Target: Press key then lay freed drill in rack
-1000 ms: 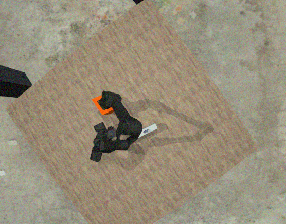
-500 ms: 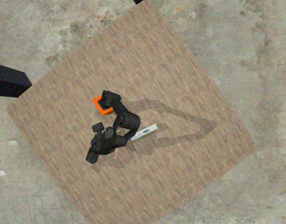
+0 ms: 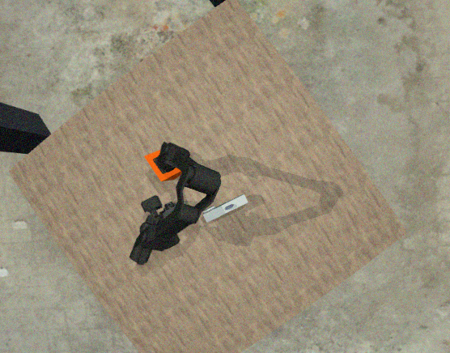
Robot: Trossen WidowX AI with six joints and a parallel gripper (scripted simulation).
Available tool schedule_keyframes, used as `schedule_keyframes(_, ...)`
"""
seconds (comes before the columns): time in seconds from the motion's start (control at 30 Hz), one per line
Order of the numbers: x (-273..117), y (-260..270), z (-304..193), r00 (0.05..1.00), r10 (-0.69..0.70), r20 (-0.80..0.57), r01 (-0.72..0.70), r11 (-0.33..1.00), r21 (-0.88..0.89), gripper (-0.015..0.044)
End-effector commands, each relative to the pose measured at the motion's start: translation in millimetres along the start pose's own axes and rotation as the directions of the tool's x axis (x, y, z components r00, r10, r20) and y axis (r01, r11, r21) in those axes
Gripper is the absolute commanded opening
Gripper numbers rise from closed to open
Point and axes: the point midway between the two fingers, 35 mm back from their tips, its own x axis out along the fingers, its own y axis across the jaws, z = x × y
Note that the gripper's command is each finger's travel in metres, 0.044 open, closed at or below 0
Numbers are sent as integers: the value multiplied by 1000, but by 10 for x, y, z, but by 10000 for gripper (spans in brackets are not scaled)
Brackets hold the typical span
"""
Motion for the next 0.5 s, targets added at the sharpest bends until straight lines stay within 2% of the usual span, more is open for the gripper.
schedule_keyframes(0.0,-175,-215,27,996,-34,-88,30,998,-47,440)
schedule_keyframes(0.23,-580,-668,206,957,-148,-251,121,985,-119,440)
schedule_keyframes(0.47,-1075,-1123,593,868,-325,-375,269,943,-196,440)
